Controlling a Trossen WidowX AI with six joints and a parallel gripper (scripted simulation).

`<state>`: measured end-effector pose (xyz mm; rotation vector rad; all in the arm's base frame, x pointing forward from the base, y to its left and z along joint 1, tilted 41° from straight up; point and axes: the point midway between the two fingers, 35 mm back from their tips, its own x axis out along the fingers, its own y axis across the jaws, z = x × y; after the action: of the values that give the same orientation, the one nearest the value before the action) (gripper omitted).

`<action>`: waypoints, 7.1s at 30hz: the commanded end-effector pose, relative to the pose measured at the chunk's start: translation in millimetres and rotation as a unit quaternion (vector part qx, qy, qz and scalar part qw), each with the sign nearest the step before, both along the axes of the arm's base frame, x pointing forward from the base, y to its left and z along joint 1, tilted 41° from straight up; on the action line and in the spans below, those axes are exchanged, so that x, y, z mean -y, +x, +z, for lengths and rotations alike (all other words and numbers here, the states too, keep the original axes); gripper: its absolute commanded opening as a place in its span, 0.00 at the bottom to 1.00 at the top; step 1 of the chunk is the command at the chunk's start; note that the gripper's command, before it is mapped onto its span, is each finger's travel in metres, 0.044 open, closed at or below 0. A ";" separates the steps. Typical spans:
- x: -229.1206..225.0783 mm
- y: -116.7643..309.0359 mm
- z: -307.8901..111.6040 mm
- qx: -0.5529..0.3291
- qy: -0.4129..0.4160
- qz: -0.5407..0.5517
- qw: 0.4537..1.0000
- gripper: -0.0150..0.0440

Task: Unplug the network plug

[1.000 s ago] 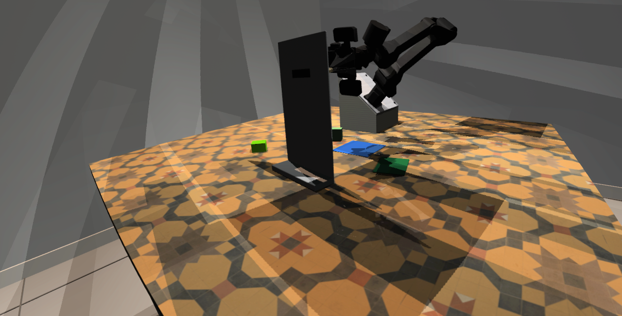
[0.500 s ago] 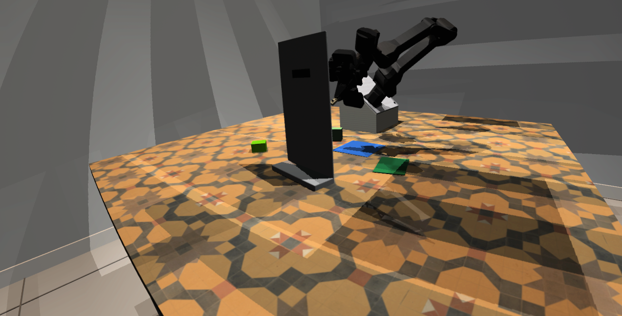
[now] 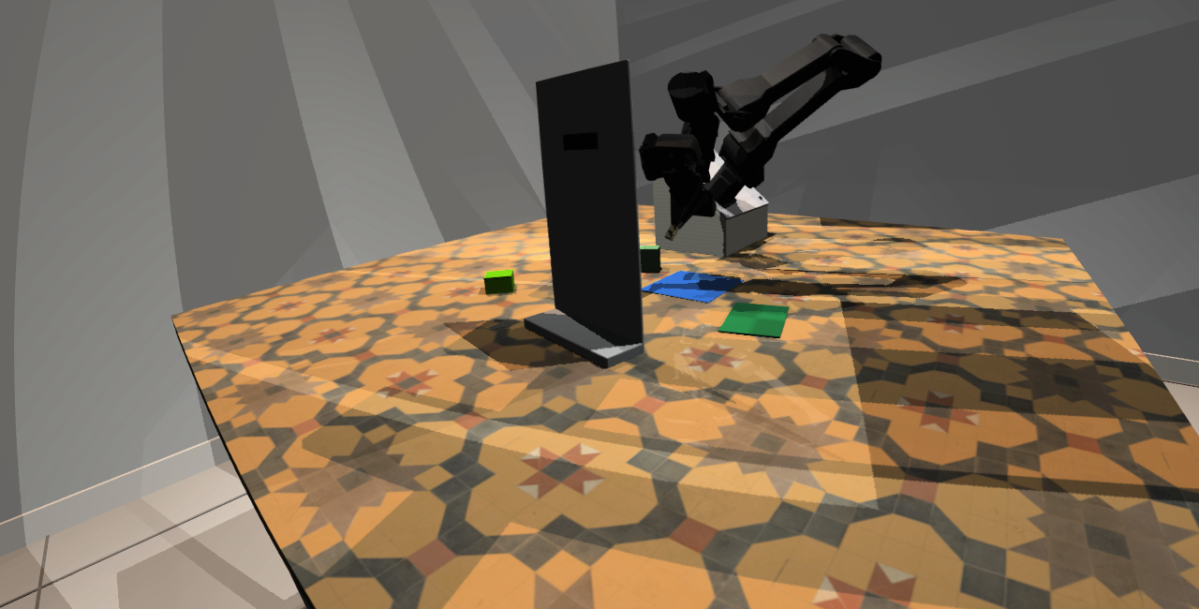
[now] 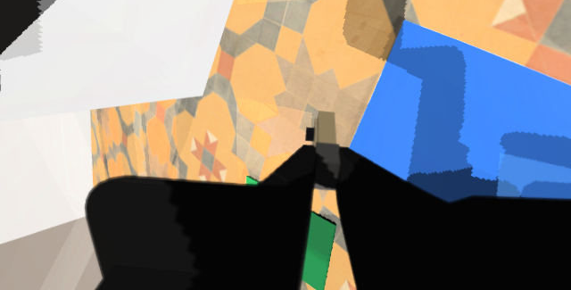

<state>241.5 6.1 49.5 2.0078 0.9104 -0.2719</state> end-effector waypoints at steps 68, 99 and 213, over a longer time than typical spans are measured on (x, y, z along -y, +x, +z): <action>-44.7 -12.1 -41.8 -0.022 0.019 0.059 0.998 0.25; -58.8 -14.8 -50.4 -0.019 0.025 0.057 0.998 0.25; -25.0 -26.0 -30.4 -0.028 0.013 0.061 0.998 0.52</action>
<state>212.1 34.1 14.6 1.9764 1.0829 -0.2658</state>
